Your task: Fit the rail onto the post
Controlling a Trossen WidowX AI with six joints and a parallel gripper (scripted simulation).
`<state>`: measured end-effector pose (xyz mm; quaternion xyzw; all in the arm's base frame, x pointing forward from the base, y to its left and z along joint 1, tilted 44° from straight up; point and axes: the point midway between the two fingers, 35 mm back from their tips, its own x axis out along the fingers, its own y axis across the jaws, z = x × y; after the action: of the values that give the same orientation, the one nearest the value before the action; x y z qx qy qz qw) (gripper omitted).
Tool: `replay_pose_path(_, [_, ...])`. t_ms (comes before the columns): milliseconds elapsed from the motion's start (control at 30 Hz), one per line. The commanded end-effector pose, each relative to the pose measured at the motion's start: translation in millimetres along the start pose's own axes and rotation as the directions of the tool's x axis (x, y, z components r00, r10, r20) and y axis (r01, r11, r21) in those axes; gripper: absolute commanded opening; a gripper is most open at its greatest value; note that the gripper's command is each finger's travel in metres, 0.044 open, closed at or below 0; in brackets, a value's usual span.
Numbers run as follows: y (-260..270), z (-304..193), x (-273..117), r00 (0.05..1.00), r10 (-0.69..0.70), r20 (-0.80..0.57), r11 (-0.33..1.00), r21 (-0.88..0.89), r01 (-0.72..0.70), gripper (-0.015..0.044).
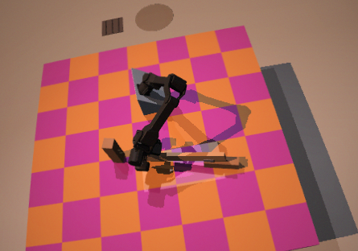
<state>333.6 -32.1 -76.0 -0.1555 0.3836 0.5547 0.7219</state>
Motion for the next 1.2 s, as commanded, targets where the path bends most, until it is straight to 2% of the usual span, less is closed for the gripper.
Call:
replay_pose_path(0, [0.4,-0.3,2.5,1.0,0.001,0.004,1.0,0.007,-0.001,0.0387])
replay_pose_path(400, [0.4,-0.3,2.5,1.0,0.001,0.004,1.0,0.007,-0.001,0.0072])
replay_pose_path(633, [0.4,-0.3,2.5,1.0,0.001,0.004,1.0,0.007,-0.001,0.0026])
replay_pose_path(667, [0.4,-0.3,2.5,1.0,0.001,0.004,1.0,0.007,-0.001,0.0])
replay_pose_path(1167, [0.2,-0.9,0.2,1.0,0.001,0.004,1.0,0.007,-0.001,0.0])
